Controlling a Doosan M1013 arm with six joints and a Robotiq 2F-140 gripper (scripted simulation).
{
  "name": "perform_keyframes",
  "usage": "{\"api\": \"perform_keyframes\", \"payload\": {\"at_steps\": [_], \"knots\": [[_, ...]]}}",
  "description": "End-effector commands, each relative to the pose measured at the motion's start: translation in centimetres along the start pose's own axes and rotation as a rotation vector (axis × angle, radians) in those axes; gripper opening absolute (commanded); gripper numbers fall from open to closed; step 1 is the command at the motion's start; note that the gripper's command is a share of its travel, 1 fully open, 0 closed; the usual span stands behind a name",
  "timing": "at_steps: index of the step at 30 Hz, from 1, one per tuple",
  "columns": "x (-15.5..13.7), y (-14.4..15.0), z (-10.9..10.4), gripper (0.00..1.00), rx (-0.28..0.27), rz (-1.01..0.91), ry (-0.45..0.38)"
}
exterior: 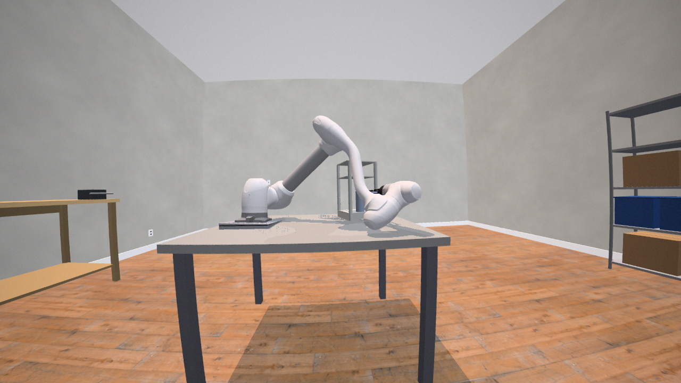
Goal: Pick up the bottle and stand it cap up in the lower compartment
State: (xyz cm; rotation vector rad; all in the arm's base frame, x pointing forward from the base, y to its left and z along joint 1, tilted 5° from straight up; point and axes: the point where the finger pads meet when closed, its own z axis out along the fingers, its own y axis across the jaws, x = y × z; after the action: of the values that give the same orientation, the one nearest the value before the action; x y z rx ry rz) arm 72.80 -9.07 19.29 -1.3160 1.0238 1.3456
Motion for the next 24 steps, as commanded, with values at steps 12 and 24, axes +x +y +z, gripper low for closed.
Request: {"api": "perform_keyframes", "payload": {"at_steps": [12,24], "knots": [[-0.02,0.0,-1.18,0.48,0.0,0.0,0.0],[-0.1,0.0,-1.23,0.48,0.0,0.0,0.0]]}}
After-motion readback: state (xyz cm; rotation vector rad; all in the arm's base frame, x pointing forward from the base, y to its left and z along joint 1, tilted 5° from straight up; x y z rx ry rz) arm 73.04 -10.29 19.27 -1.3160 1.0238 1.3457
